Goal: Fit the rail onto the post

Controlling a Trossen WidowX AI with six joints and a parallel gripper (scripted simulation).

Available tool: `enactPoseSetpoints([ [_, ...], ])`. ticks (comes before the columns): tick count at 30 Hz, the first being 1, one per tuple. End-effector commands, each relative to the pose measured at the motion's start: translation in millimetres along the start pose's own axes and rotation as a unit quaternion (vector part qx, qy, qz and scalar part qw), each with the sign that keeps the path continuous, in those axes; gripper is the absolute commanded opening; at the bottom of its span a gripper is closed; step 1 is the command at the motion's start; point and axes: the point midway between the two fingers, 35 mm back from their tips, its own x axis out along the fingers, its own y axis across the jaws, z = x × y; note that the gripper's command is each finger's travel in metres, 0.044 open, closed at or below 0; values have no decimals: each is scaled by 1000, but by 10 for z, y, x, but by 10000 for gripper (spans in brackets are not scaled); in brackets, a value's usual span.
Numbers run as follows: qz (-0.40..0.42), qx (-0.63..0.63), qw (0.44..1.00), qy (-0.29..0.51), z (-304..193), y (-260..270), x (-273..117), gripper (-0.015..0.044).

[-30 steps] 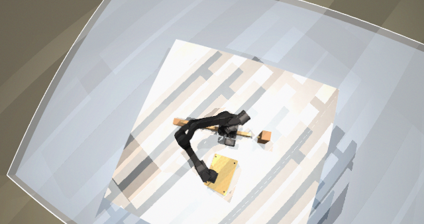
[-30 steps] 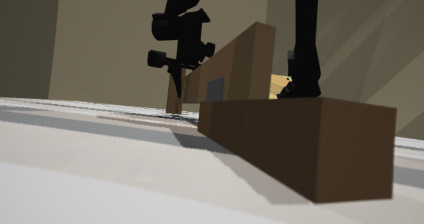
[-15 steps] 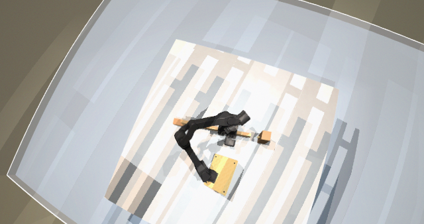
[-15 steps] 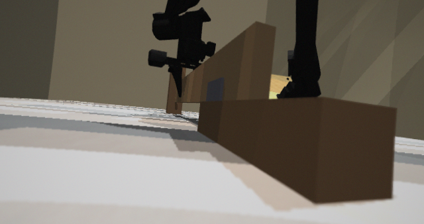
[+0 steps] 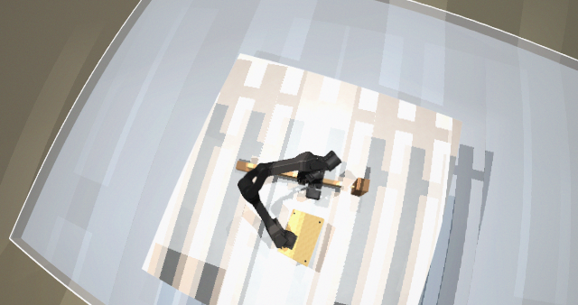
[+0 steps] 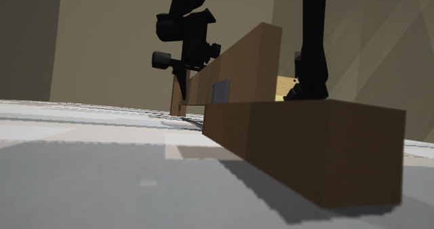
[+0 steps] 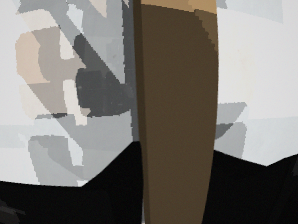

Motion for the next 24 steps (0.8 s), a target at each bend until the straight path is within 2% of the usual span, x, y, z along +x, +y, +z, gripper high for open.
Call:
enactPoseSetpoints([
  [1, -1, 0, 1000, 1, -17, -2, -6, 0],
  [24, -1, 0, 1000, 2, -74, -12, -41, 0],
])
